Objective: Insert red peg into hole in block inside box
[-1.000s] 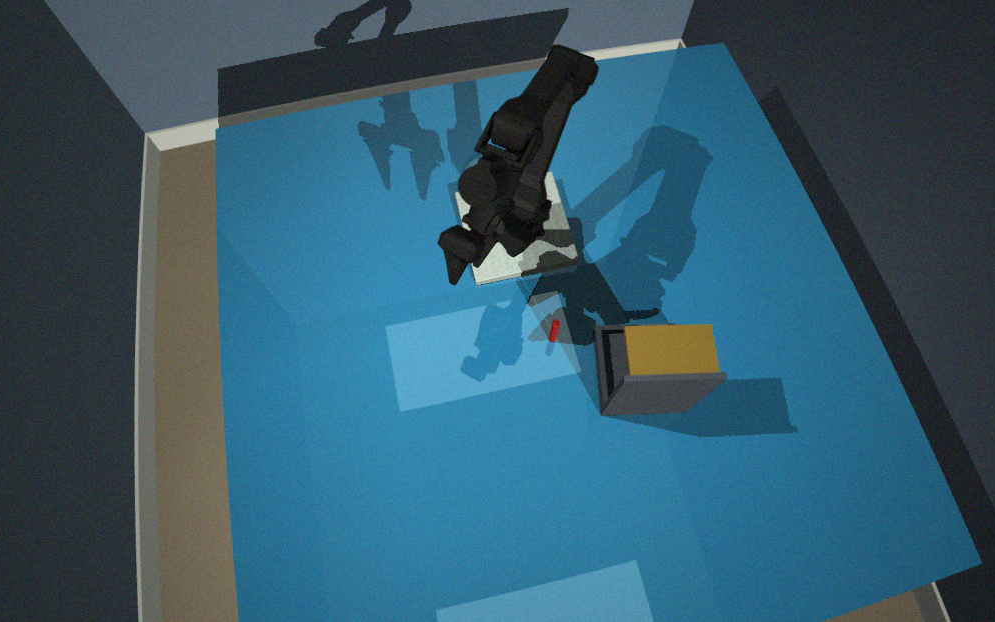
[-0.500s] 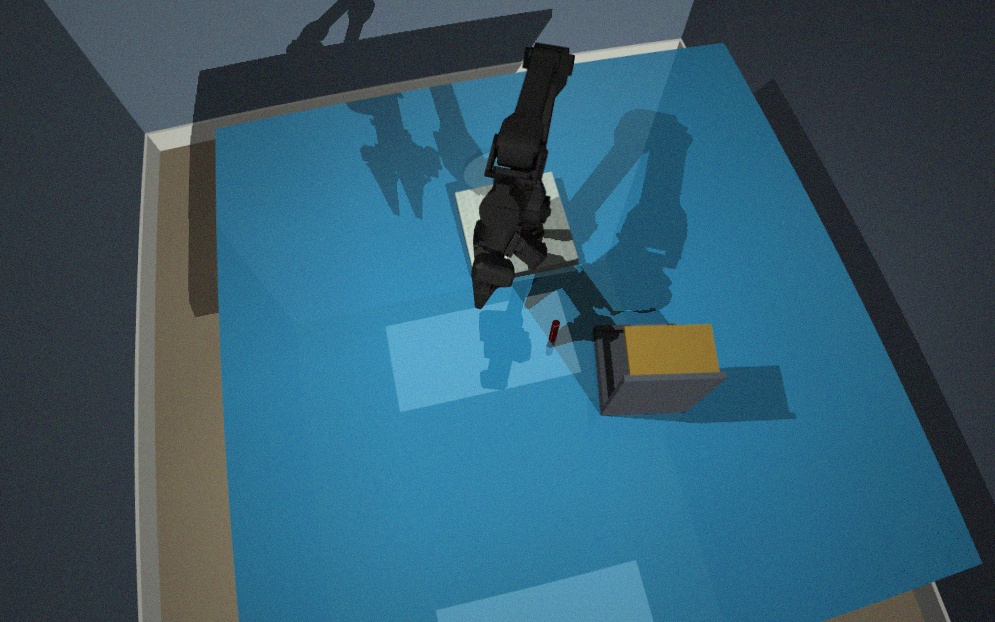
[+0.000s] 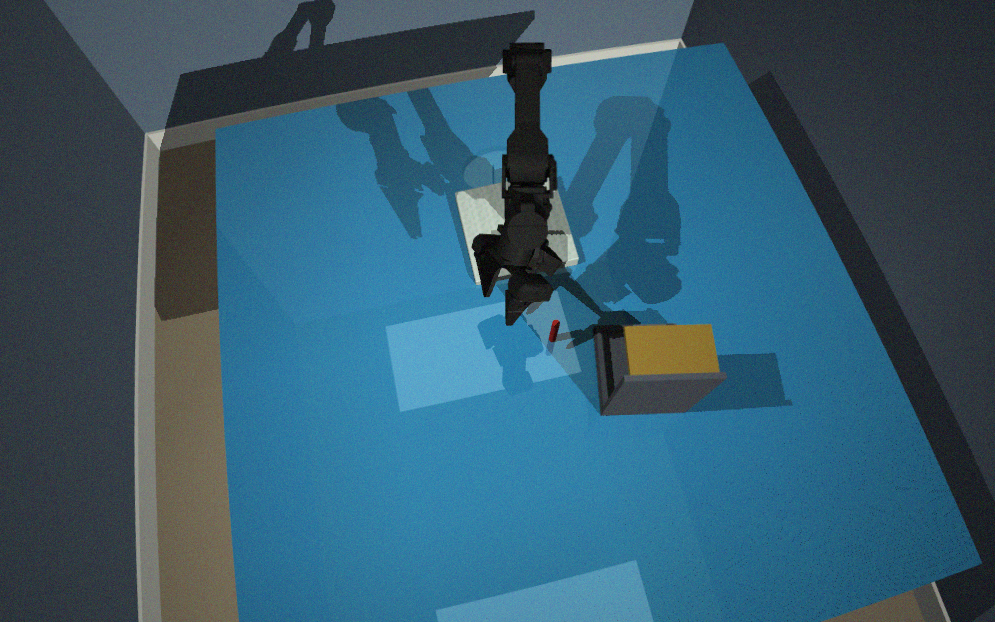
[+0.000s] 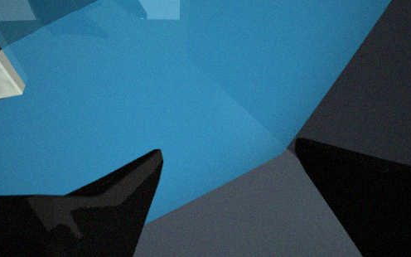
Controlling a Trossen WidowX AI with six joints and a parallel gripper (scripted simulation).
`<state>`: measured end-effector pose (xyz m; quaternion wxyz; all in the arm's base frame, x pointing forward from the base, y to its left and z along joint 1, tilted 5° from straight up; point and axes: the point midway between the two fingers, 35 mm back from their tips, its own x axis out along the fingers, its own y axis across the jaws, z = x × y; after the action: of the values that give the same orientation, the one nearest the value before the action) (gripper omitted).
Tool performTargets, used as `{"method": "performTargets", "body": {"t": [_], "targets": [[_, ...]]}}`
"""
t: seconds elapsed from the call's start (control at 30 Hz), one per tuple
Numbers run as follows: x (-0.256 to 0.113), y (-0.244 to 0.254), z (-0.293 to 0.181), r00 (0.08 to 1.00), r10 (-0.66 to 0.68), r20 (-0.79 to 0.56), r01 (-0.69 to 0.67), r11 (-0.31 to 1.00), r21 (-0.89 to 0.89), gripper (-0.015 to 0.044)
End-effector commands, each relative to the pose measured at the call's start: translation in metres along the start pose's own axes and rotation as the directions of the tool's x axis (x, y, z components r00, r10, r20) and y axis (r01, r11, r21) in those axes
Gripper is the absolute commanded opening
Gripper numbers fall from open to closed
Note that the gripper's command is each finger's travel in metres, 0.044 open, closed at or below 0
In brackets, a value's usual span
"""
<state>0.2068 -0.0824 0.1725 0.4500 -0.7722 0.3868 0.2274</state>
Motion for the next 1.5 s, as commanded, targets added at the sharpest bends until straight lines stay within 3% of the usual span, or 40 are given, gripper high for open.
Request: {"method": "performTargets", "body": {"t": [0.0,0.4,0.8,1.03,1.23,1.47], "targets": [[0.005,-0.004,0.01,1.0,-0.007,0.005,0.008,0.993,-0.115,0.044],[0.014,-0.017,0.04,0.998,-0.056,0.026,0.062,0.902,-0.428,0.044],[0.017,-0.027,0.073,0.993,-0.112,0.049,0.114,0.712,-0.693,0.044],[0.017,-0.031,0.093,0.987,-0.146,0.064,0.137,0.569,-0.811,0.044],[0.016,-0.031,0.095,0.987,-0.15,0.065,0.138,0.554,-0.821,0.044],[0.014,-0.033,0.102,0.987,-0.15,0.066,0.139,0.555,-0.82,0.0256]]}}
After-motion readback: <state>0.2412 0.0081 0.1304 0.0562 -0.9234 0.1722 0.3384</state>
